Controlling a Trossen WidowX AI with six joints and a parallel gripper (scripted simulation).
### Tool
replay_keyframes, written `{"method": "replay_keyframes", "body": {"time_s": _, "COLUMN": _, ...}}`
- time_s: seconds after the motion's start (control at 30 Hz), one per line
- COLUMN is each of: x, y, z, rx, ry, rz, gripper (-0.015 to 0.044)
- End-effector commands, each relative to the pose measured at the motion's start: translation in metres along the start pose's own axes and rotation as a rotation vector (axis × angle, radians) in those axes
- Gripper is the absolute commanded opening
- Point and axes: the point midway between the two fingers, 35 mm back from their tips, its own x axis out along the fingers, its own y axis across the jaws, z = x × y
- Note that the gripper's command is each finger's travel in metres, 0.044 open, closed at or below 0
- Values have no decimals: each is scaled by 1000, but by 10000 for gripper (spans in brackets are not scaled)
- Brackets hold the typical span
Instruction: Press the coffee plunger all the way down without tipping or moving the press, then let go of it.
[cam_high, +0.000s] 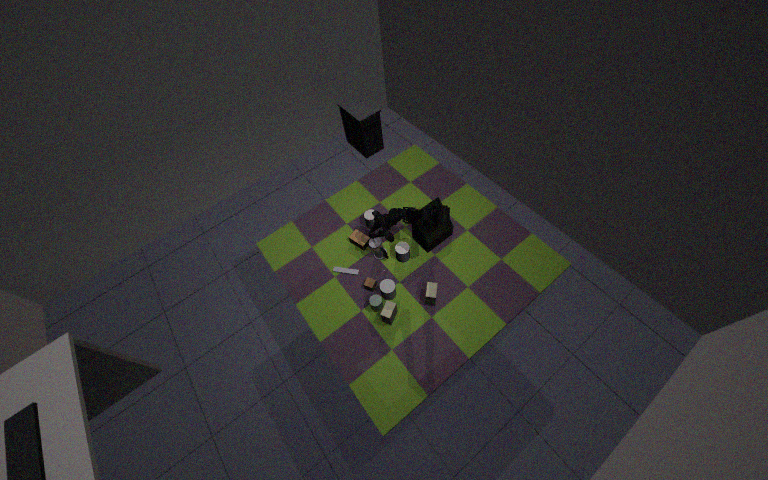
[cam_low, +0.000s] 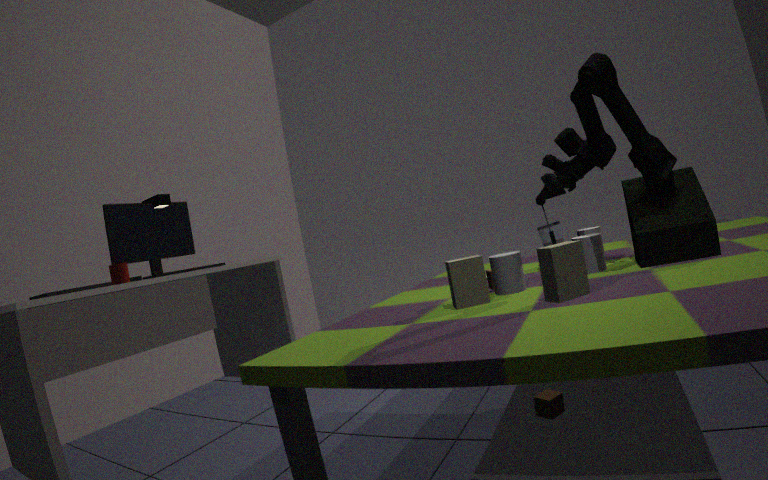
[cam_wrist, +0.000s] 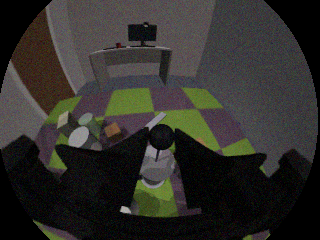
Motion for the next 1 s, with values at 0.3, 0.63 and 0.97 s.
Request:
{"method": "replay_keyframes", "body": {"time_s": 0.3, "x": 16, "y": 2, "z": -40, "rx": 41, "ry": 68, "rz": 2, "gripper": 117}}
{"method": "replay_keyframes", "body": {"time_s": 0.63, "x": 25, "y": 1, "z": -41, "rx": 42, "ry": 66, "rz": 5, "gripper": 117}}
{"method": "replay_keyframes", "body": {"time_s": 0.97, "x": 28, "y": 0, "z": -38, "rx": 41, "ry": 65, "rz": 5, "gripper": 117}}
